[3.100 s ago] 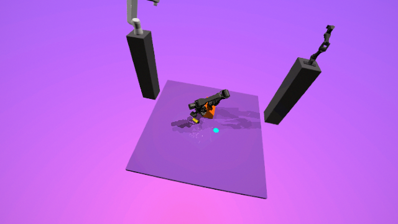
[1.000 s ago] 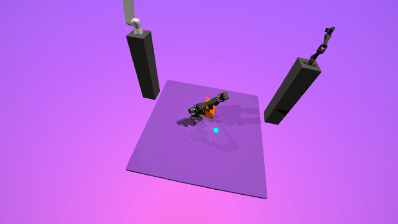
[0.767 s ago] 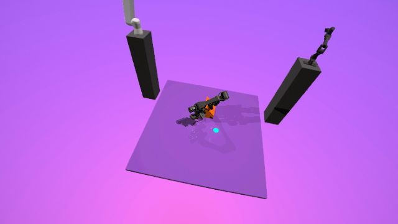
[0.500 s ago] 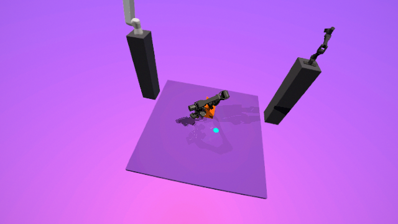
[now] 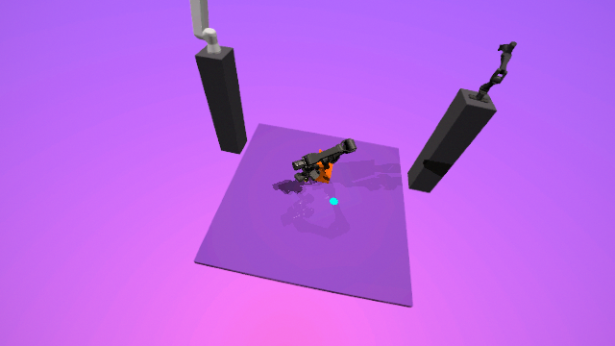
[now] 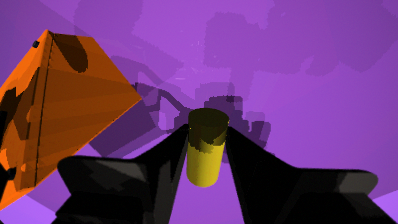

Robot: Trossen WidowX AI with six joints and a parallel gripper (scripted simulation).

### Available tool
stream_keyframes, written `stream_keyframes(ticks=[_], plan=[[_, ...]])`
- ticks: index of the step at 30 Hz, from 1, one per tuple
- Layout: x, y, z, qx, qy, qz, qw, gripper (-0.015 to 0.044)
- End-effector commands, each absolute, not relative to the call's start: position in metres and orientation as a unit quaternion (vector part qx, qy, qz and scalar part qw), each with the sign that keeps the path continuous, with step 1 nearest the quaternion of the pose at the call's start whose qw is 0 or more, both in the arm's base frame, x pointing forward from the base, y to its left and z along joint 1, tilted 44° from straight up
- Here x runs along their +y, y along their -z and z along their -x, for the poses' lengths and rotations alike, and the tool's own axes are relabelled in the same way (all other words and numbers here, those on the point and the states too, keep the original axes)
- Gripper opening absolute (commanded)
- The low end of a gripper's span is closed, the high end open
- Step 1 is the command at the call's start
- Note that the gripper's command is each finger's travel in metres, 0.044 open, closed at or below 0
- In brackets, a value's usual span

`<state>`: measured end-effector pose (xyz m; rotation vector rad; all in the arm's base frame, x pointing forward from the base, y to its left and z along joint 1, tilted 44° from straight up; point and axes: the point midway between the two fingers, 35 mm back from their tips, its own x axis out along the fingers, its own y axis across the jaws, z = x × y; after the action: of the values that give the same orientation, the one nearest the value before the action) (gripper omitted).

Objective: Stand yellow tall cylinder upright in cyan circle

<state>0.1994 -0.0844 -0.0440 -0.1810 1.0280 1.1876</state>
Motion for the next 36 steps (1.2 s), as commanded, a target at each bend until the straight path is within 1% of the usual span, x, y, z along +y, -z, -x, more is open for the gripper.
stream_keyframes(ticks=[1,36], plan=[[-0.081,0.036,-0.207,0.477,-0.519,0.064,0.706,0.0105],[-0.021,-0.037,-0.248,0.611,-0.345,-0.141,0.698,0.0105]])
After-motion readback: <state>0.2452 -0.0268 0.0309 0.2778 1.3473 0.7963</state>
